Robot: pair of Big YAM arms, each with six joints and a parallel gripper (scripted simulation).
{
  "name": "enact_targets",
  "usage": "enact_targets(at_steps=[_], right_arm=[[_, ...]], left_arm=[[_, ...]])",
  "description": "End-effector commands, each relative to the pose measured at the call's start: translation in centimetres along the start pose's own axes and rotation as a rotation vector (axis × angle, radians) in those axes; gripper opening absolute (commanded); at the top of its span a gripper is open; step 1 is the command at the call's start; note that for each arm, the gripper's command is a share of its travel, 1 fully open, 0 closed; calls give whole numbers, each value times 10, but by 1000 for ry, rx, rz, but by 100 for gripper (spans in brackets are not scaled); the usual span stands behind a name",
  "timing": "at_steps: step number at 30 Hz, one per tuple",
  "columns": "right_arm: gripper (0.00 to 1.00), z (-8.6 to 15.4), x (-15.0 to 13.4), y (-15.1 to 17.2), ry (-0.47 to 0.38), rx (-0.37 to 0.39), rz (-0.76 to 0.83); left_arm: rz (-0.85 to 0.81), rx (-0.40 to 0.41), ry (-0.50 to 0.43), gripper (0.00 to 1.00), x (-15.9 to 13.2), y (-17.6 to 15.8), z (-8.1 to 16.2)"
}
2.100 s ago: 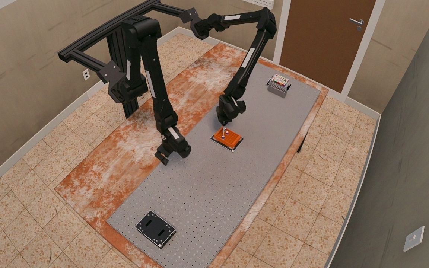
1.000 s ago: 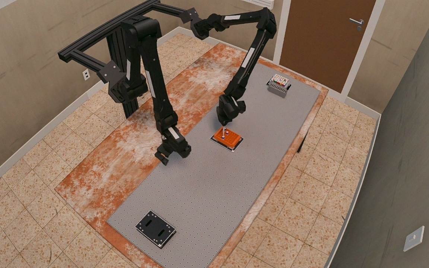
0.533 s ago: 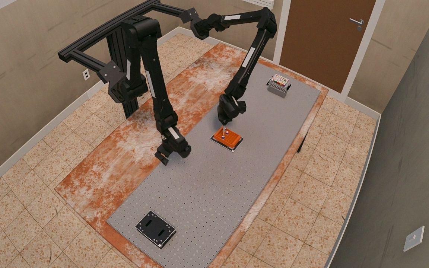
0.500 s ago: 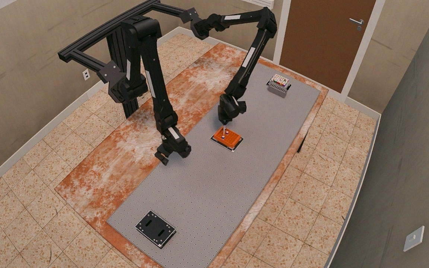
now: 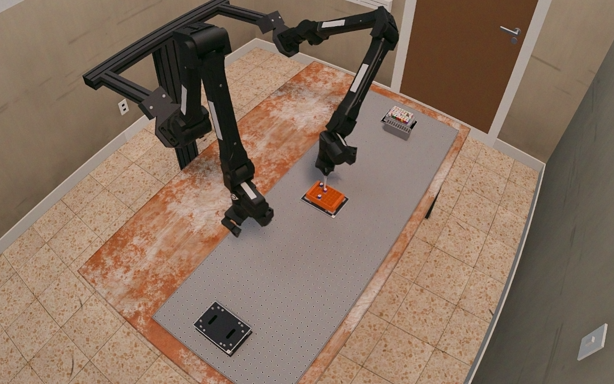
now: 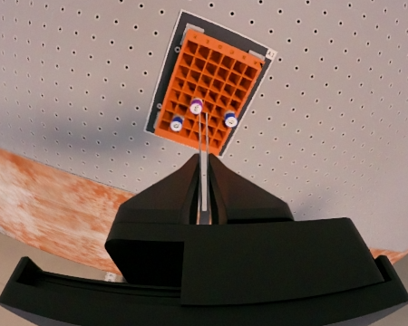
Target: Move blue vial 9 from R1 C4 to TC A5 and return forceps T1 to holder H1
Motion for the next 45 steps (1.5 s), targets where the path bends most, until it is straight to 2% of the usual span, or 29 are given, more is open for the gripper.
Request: enact_targets(at_steps=[1, 8, 11, 12, 15, 45], right_arm=[[100, 2, 4, -3, -9, -10, 8], [100, 2, 4, -3, -9, -10, 8], [100, 2, 4, -3, -9, -10, 8], [100, 2, 4, -3, -9, -10, 8], [100, 2, 4, -3, -9, -10, 8], [100, 2, 4, -3, -9, -10, 8]], left_arm=[[-131, -37, -13, 7, 13, 4, 7], [-314, -40, -19, 7, 23, 16, 5], [-316, -41, -19, 7, 24, 17, 5], [-335, -70, -15, 7, 13, 11, 17], [-316, -45, -20, 7, 28, 23, 5], [-317, -49, -19, 7, 55, 58, 5]])
Point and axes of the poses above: on each arm, the point where the finger pads meet when closed, its own z axis back along the fingers, its own y axis across the jaws, x = y × z, the point moved 10 cm from there along z, back along the fingers, and after that the axes turned 13 degrees about z, right-handed, at the moved point
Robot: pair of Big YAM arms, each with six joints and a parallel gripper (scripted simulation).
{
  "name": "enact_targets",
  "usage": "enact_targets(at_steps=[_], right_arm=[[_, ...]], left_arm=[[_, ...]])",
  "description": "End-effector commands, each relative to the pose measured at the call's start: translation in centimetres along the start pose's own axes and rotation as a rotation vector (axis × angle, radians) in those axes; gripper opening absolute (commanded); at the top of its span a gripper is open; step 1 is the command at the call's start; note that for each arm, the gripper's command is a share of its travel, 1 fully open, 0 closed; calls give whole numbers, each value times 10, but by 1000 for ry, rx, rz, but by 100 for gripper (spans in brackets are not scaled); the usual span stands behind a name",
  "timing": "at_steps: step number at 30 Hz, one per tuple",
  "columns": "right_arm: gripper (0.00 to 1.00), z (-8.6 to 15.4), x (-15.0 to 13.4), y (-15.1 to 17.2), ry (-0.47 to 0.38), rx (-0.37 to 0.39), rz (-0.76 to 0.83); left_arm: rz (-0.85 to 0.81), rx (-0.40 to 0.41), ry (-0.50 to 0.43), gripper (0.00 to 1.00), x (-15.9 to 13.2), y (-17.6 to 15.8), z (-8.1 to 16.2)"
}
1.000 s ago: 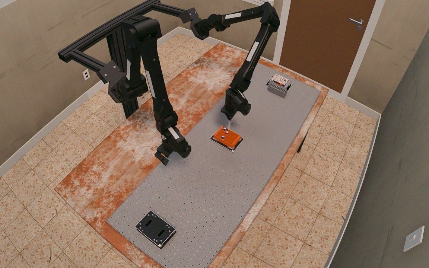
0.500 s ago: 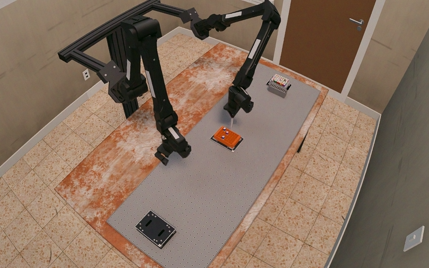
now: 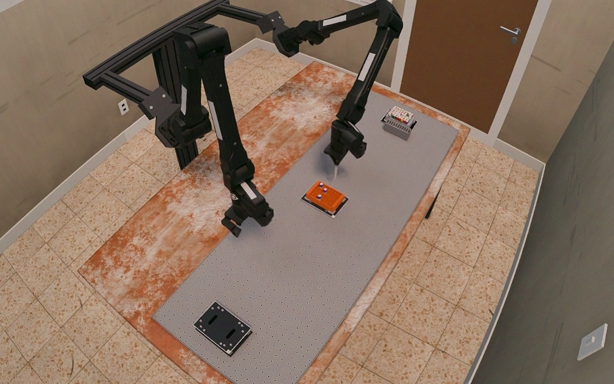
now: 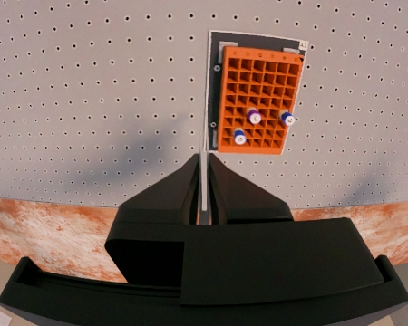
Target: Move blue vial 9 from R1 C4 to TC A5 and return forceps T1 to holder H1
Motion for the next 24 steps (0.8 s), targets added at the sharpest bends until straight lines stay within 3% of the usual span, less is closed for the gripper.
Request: enact_targets(at_steps=[1, 24], right_arm=[[100, 2, 4, -3, -9, -10, 8], [100, 2, 4, -3, -9, -10, 8]], left_arm=[[-6, -35, -21, 7, 6, -2, 13], [8, -13, -22, 7, 23, 40, 6]])
Point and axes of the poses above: on each arm, the point where the finger pads meet when closed, its own z axis back along the fingers, its own y axis across the jaws, x = y × z, the point moved 10 cm from there along z, back along the fingers, and after that the axes turned 13 degrees about z, right-handed, at the moved point
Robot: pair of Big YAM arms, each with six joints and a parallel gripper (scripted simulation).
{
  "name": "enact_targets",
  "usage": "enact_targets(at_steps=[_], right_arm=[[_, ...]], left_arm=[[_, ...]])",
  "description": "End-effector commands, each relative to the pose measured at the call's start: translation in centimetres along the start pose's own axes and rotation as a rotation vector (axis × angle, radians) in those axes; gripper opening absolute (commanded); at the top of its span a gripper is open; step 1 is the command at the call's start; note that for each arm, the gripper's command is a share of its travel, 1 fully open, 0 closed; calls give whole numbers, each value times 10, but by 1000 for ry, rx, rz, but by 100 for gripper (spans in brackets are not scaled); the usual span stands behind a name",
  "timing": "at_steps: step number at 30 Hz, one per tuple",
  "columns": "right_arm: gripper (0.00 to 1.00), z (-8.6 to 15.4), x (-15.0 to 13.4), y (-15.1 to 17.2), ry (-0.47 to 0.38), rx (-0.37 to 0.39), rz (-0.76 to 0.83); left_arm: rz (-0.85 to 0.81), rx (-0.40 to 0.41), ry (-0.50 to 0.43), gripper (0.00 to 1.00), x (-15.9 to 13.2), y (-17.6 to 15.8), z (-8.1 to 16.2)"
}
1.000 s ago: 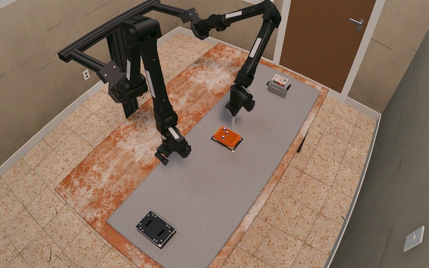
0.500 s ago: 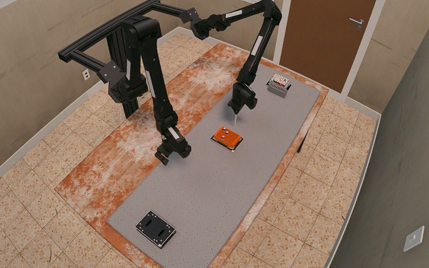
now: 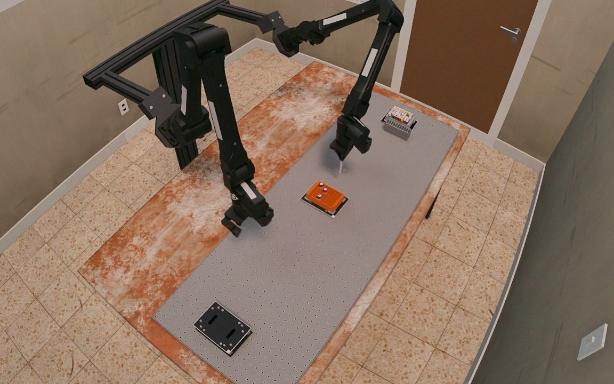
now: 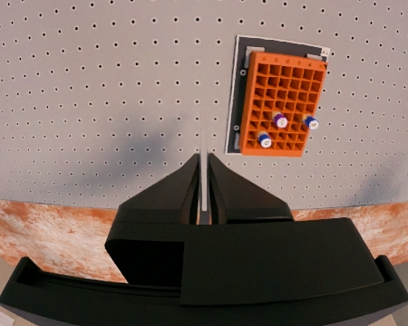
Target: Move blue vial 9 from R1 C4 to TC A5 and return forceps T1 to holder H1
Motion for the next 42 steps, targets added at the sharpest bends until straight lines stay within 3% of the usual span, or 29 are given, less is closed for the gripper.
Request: enact_targets(at_steps=[1, 42], right_arm=[[100, 2, 4, -3, -9, -10, 8], [100, 2, 4, -3, -9, -10, 8]], left_arm=[[9, -10, -23, 7, 12, 10, 5], [6, -10, -26, 7, 32, 68, 7]])
Point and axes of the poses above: on each arm, the point where the finger pads meet when closed, its own z axis back along the fingers, its own y axis across the jaws, x = y × z, the point moved 10 cm from there along z, back along the fingers, and after that the axes turned 13 degrees about z, right-handed, at the moved point
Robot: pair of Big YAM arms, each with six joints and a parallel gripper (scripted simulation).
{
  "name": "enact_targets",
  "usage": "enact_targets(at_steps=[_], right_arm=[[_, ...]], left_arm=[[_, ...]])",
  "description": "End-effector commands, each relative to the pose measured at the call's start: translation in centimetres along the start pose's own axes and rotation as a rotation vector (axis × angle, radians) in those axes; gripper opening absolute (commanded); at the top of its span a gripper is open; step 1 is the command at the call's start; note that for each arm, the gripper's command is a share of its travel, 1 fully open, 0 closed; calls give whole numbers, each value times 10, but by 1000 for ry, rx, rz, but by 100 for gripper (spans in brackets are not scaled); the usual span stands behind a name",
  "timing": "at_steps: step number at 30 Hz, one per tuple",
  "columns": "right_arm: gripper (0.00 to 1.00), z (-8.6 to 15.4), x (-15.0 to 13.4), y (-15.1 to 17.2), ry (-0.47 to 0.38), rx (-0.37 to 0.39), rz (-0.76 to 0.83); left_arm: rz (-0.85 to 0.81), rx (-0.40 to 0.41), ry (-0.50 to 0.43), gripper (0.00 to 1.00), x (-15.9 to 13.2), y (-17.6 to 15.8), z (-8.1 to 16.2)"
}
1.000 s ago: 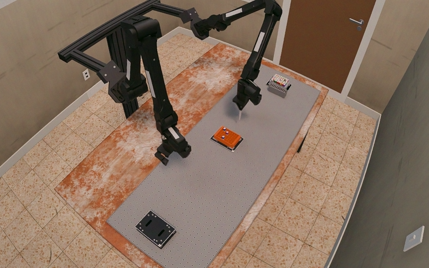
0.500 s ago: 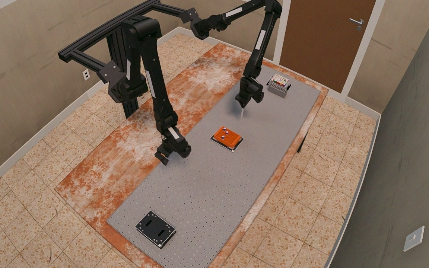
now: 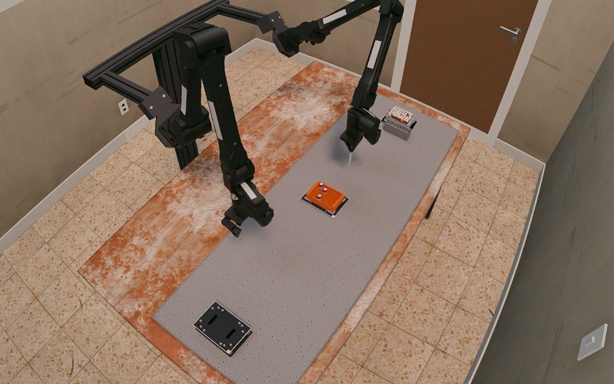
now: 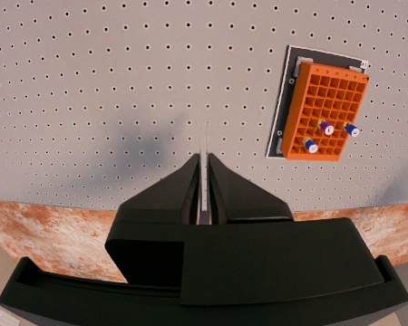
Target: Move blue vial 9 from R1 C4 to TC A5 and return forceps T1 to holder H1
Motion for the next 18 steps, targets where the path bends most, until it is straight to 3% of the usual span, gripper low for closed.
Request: enact_targets(at_steps=[1, 18], right_arm=[[100, 2, 4, -3, -9, -10, 8], [100, 2, 4, -3, -9, -10, 8]], left_arm=[[4, -12, -28, 7, 10, 7, 7], [3, -12, -29, 7, 18, 30, 8]])
Point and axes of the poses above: on each arm, the point where the finger pads meet when closed, its own z axis back along the fingers, its own y axis across the jaws, x = y × z, the point moved 10 cm from there along z, back along the fingers, and after that the axes turned 13 degrees about z, right-handed, at the moved point
